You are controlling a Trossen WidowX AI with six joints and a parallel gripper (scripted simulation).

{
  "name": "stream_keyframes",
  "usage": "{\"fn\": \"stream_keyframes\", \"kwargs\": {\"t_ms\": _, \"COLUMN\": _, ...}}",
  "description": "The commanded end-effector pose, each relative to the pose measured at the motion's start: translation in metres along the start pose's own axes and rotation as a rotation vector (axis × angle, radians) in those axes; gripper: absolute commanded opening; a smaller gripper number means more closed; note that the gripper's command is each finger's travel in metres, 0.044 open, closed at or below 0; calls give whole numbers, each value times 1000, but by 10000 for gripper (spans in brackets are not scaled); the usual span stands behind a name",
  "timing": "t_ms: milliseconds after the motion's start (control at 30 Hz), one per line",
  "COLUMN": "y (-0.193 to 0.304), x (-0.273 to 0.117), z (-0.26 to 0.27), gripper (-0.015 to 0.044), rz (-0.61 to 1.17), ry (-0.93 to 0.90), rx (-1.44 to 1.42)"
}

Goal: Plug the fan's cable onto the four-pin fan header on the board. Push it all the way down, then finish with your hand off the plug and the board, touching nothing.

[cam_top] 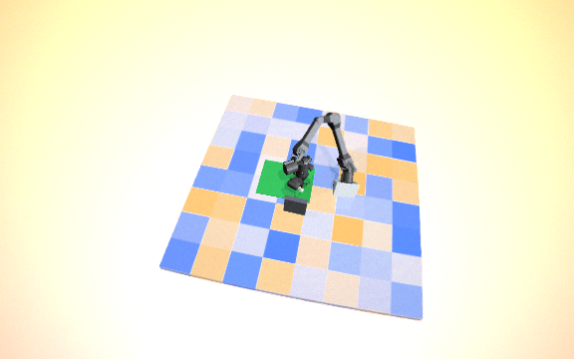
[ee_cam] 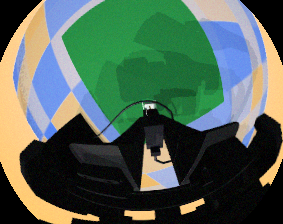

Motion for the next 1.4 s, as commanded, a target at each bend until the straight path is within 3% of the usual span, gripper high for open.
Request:
{"fn": "stream_keyframes", "kwargs": {"t_ms": 0, "y": 1, "x": 6, "z": -1, "gripper": 0, "rz": -3, "ry": 4, "rx": -7}}
{"fn": "stream_keyframes", "kwargs": {"t_ms": 1367, "y": 2, "x": 12, "z": -1, "gripper": 0, "rz": -3, "ry": 4, "rx": -7}}
Point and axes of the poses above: the point midway between the two fingers, 35 mm back from their tips, its own x axis out along the fingers, its own z axis across the jaws, y = z × x, the point moved 7 cm from there along -x, back along the fingers, and after that the axes turned 3 degrees about x, right-handed, at the moved point
